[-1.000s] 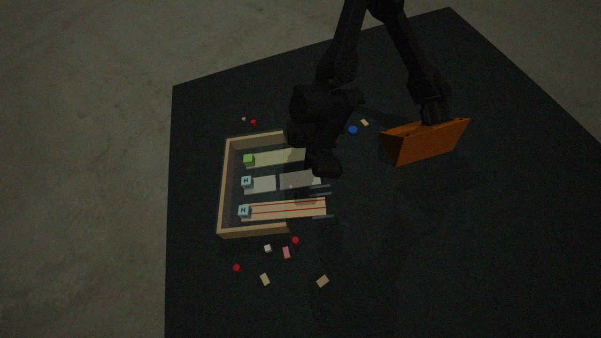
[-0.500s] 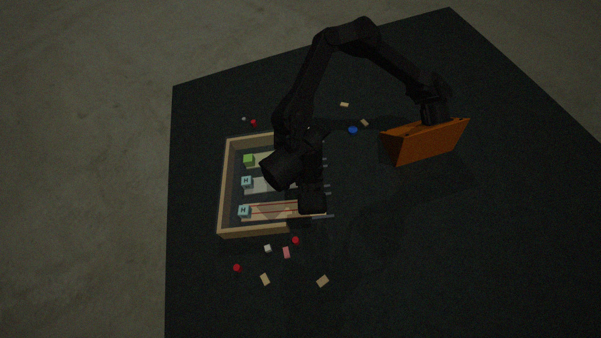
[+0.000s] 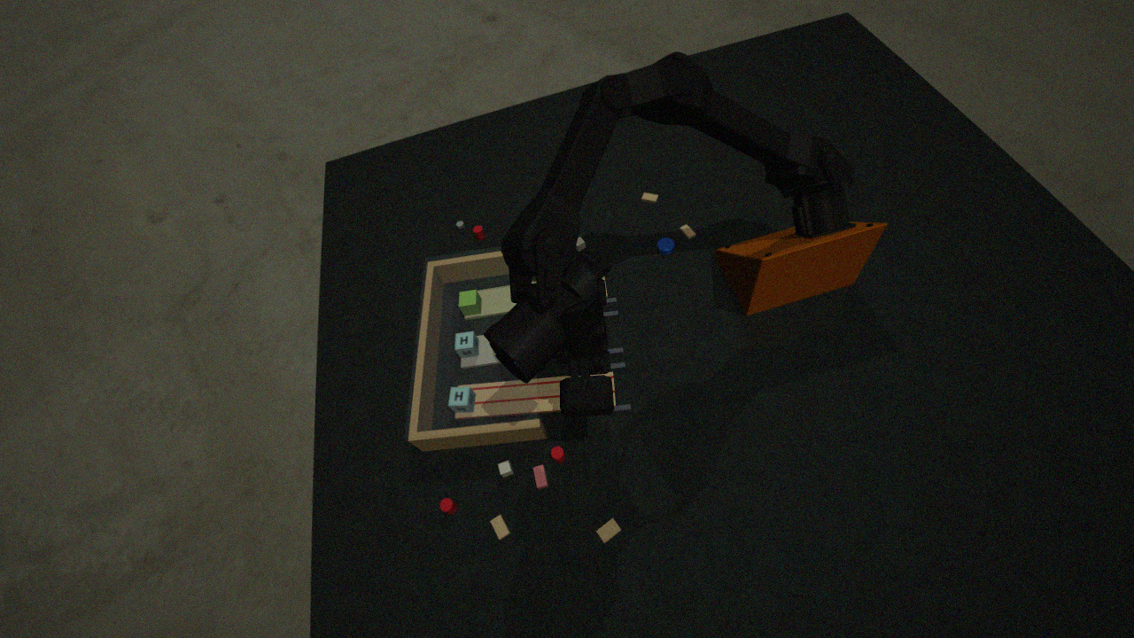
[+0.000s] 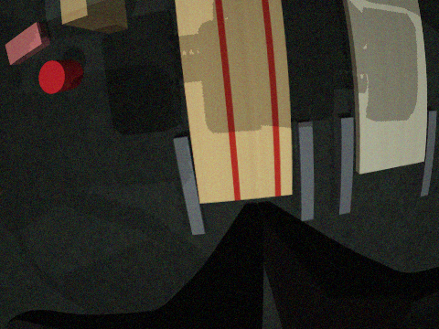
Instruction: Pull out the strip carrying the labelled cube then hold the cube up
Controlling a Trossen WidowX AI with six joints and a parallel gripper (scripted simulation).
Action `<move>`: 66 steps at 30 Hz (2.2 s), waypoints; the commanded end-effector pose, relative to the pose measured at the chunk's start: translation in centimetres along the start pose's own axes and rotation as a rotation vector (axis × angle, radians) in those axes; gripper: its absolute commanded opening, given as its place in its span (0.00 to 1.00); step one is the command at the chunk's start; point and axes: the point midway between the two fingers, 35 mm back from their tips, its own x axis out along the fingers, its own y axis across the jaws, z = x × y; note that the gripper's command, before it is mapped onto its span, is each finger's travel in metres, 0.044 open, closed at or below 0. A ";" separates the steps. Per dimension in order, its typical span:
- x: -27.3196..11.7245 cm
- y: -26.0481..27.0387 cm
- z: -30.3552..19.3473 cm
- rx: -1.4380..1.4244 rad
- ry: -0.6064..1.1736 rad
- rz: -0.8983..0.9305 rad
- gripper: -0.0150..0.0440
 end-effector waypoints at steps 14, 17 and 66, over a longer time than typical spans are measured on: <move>3.3 0.1 -0.1 -0.007 0.009 -0.007 0.25; 3.8 0.1 -0.1 -0.007 0.008 -0.007 0.25; 6.7 -0.1 0.0 -0.007 0.008 -0.010 0.25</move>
